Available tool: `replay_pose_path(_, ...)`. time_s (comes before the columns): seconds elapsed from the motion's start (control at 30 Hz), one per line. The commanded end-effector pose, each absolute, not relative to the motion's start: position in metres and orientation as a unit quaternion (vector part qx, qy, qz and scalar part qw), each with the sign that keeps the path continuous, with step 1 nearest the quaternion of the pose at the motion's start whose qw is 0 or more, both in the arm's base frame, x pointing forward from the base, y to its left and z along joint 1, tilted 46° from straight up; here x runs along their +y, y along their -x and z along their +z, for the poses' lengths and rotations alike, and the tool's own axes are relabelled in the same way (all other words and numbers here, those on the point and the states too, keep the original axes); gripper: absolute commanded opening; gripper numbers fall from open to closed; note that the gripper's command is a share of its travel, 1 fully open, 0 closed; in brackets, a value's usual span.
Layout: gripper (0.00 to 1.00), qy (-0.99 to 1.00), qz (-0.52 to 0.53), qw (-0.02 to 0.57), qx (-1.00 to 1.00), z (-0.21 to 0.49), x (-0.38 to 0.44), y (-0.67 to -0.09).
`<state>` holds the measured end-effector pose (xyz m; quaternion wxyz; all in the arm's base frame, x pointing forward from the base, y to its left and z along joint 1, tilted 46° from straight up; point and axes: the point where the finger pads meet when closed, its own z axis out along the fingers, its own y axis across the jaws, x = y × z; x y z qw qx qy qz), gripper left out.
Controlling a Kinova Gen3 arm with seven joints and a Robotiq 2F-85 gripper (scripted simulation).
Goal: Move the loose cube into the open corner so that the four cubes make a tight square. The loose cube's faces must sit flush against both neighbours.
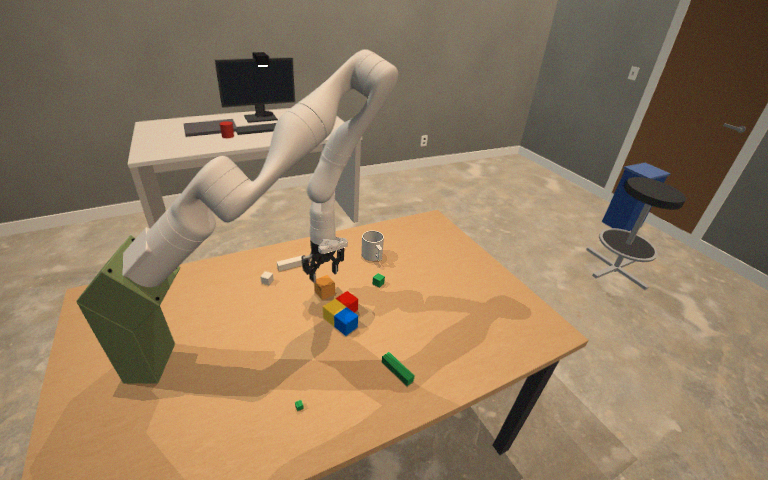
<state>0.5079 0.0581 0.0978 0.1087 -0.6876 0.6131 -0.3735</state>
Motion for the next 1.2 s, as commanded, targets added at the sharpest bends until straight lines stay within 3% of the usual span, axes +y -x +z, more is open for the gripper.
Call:
replay_pose_path(0.0, 0.81, 0.688, -0.373, 0.109, 0.613, 0.0981, 0.0586, -0.5079)
replay_pose_path(1.17, 0.81, 0.688, -0.373, 0.109, 0.613, 0.0897, 0.0549, -0.5157)
